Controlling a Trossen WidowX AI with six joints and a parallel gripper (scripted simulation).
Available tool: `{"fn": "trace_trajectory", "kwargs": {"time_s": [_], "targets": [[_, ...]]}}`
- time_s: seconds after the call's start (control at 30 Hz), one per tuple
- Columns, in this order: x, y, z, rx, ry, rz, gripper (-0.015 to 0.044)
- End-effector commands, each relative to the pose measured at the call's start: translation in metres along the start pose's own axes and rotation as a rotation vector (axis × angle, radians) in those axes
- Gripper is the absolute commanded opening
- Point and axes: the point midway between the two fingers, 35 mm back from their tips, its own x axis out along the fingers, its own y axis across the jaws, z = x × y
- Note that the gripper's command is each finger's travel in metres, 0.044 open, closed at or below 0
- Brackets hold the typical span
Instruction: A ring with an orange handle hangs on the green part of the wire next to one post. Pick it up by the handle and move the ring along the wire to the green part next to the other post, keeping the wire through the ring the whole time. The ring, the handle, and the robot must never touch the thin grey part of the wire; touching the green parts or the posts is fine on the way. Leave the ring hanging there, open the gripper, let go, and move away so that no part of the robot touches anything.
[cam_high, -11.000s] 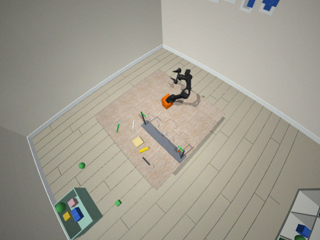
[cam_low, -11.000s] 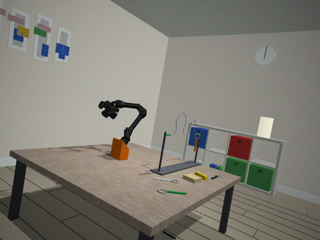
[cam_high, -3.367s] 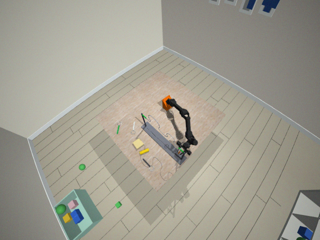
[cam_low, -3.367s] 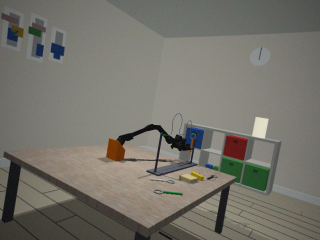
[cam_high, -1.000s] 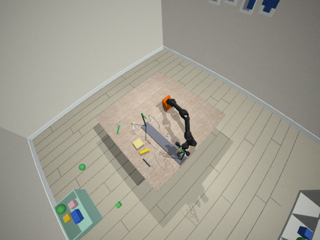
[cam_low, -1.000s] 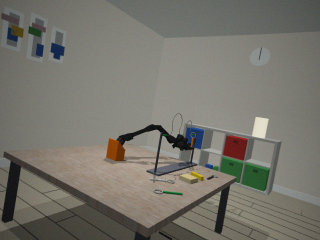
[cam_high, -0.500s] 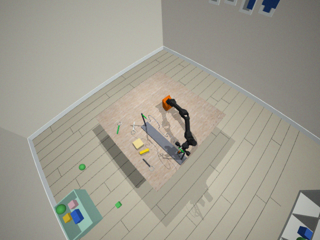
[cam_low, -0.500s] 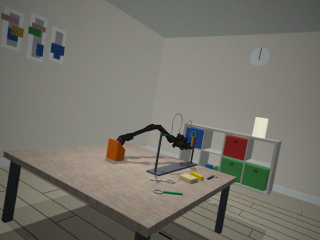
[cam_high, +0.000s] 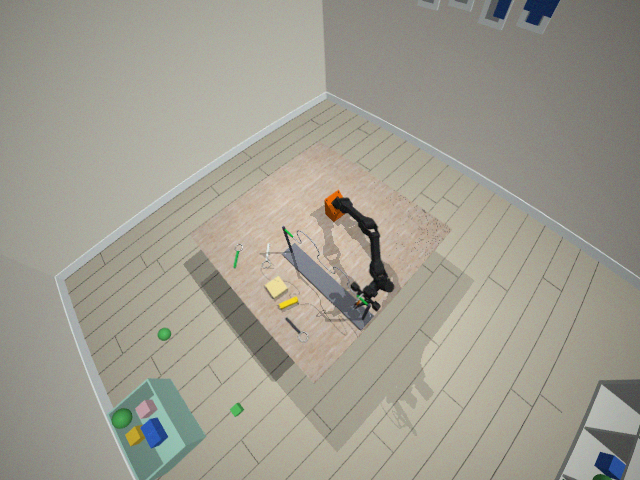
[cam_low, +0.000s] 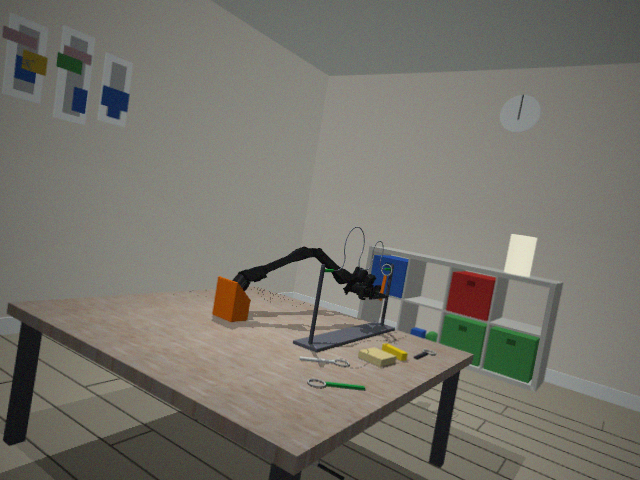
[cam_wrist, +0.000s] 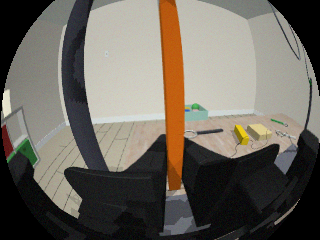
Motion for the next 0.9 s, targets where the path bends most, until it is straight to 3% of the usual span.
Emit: {"fn": "trace_trajectory", "kwargs": {"time_s": [0.0,0.87], "targets": [[-0.009,-0.003,0.002,0.004,0.069,0.004,-0.015],[-0.057,-0.035,0.017,-0.042,0.482,-0.013,-0.015]]}}
